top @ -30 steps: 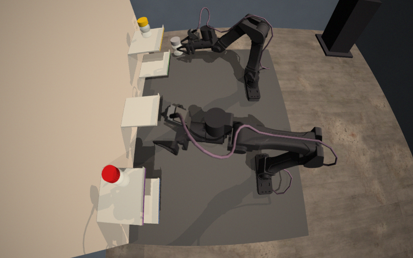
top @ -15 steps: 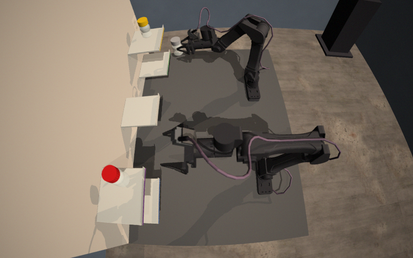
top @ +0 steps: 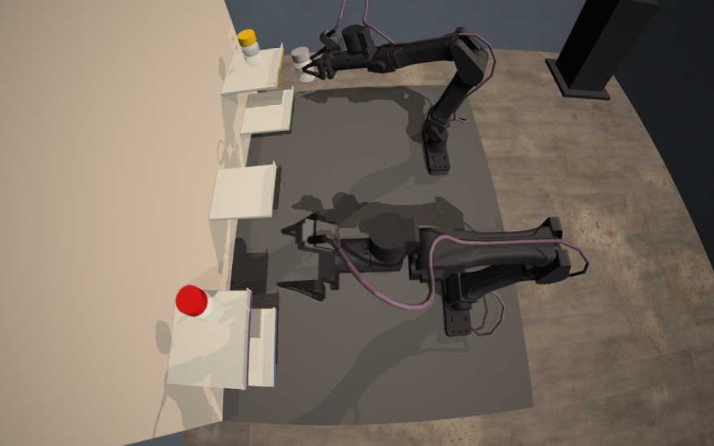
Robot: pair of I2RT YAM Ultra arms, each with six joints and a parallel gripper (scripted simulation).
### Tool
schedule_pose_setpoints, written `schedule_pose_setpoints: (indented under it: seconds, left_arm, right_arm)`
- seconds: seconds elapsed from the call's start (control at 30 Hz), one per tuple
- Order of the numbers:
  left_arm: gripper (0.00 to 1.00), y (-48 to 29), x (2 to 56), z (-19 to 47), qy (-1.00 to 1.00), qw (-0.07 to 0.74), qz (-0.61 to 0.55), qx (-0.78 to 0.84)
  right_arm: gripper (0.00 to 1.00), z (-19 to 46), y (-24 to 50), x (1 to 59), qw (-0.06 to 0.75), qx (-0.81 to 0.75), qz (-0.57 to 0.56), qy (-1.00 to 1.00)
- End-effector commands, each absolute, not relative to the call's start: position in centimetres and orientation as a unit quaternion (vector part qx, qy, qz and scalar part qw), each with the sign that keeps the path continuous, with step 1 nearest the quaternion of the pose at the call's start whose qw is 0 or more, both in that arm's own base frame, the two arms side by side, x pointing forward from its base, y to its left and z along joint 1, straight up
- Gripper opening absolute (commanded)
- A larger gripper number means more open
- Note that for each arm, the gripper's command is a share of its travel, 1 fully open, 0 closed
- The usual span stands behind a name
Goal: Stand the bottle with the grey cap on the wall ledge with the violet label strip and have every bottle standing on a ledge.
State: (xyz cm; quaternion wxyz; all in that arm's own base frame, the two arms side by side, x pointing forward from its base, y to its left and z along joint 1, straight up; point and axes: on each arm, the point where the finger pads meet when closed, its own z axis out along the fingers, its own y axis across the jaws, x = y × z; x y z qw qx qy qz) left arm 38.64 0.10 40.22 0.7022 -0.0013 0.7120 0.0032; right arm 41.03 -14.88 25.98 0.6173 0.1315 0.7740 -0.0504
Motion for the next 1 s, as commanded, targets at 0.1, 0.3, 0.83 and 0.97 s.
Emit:
schedule_pose_setpoints:
  seconds: [0.1, 0.3, 0.83, 0.97]
  left_arm:
    - [1.00, 0.3, 37.8, 41.4, 0.700, 0.714, 0.000, -0.004]
    - [1.00, 0.3, 37.8, 41.4, 0.700, 0.714, 0.000, -0.004]
    - [1.00, 0.3, 37.8, 41.4, 0.700, 0.714, 0.000, -0.004]
    - [1.00, 0.3, 37.8, 41.4, 0.700, 0.714, 0.000, -0.004]
  right_arm:
    - [0.50, 37.9, -10.9, 43.6, 0.707, 0.125, -0.065, 0.693]
    - [0.50, 37.1, -2.7, 47.2, 0.708, 0.146, -0.057, 0.689]
    - [0.50, 29.9, 18.9, 46.3, 0.653, 0.095, -0.046, 0.750]
    - [0.50, 29.4, 20.6, 45.7, 0.652, 0.086, -0.045, 0.752]
